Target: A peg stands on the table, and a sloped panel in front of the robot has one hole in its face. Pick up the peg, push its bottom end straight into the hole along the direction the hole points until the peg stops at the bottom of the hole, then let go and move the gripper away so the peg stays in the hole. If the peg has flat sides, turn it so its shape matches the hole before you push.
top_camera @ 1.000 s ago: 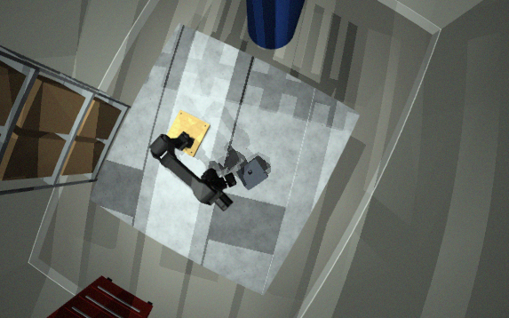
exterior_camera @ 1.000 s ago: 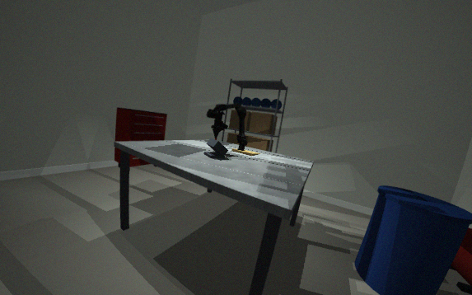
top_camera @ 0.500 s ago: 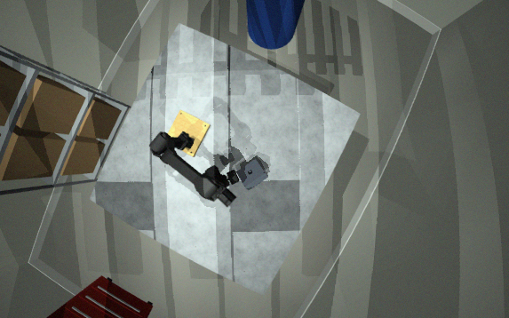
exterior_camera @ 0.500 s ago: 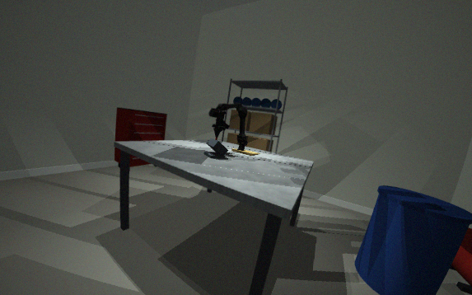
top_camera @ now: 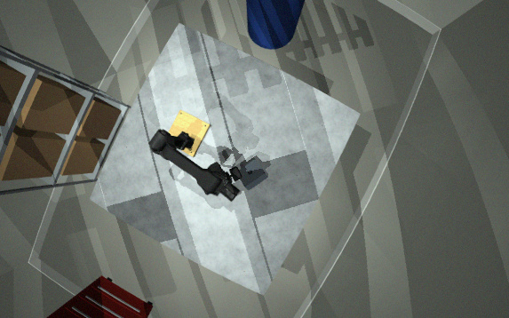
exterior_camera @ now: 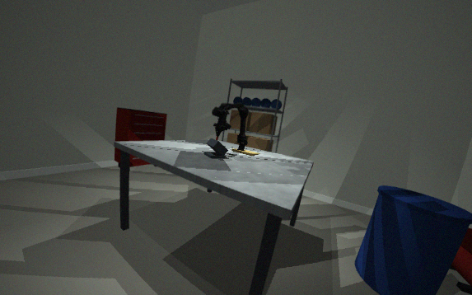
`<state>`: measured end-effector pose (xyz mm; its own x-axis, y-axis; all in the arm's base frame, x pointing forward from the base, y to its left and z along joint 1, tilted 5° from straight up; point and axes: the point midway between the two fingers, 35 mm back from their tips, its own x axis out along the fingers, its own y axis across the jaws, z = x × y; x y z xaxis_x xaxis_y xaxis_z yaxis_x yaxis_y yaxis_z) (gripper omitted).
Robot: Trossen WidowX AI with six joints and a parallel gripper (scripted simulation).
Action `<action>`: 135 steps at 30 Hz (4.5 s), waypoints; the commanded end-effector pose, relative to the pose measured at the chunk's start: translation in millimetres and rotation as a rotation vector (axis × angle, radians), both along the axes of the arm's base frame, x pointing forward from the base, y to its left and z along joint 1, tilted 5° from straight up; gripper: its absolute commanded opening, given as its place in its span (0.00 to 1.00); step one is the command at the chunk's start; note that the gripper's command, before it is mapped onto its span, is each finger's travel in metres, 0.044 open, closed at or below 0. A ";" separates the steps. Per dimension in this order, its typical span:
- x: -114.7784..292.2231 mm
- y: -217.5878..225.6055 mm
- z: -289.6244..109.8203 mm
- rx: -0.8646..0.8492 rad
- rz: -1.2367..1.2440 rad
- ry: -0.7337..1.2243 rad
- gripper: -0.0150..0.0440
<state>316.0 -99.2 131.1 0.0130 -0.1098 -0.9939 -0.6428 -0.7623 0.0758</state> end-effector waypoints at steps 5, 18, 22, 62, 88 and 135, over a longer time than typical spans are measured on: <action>3.7 9.0 3.4 -0.030 0.014 -0.022 0.25; 10.4 24.0 9.4 -0.073 0.038 -0.063 0.25; 12.3 28.8 11.4 -0.085 0.045 -0.077 0.25; 26.5 78.6 32.8 -0.185 0.107 -0.232 0.25; 30.3 113.0 48.6 -0.224 0.139 -0.348 0.25; 59.1 114.8 6.9 -0.240 0.156 -0.427 0.25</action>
